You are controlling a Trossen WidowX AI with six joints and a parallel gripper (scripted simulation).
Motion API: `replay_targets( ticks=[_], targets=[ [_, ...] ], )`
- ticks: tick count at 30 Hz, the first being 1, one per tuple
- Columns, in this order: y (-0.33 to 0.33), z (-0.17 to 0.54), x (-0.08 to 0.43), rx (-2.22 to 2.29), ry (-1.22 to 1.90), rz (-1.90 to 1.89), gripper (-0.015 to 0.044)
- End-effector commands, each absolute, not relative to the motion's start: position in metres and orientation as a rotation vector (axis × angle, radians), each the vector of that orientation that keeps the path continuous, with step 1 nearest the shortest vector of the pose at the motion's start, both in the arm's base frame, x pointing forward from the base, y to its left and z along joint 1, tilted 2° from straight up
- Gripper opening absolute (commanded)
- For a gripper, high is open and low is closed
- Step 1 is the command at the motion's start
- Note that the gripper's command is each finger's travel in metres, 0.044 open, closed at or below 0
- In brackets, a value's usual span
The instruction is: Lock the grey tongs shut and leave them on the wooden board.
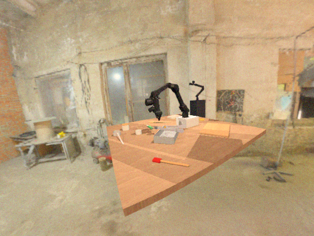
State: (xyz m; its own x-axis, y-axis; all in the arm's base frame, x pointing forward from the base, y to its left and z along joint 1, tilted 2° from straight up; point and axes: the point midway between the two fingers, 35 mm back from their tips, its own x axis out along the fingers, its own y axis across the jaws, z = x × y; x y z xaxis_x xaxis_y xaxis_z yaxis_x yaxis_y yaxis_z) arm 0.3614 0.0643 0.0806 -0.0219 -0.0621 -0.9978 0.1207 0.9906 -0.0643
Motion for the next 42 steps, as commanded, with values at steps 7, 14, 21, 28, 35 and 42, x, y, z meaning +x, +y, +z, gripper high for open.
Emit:
replay_targets(
  ticks=[7, 14, 21, 28, 35, 42],
  targets=[
    [0.185, 0.077, 0.346, 0.507, 1.468, -0.501, 0.044],
    [0.19, 0.077, 0.344, 0.531, 1.461, -0.519, 0.044],
    [0.189, 0.077, 0.338, 0.531, 1.462, -0.519, 0.044],
    [0.188, 0.077, 0.334, 0.531, 1.463, -0.519, 0.044],
    [0.189, 0.07, 0.335, 0.531, 1.462, -0.519, 0.044],
    [0.189, 0.058, 0.337, 0.531, 1.462, -0.519, 0.044]
  ],
)
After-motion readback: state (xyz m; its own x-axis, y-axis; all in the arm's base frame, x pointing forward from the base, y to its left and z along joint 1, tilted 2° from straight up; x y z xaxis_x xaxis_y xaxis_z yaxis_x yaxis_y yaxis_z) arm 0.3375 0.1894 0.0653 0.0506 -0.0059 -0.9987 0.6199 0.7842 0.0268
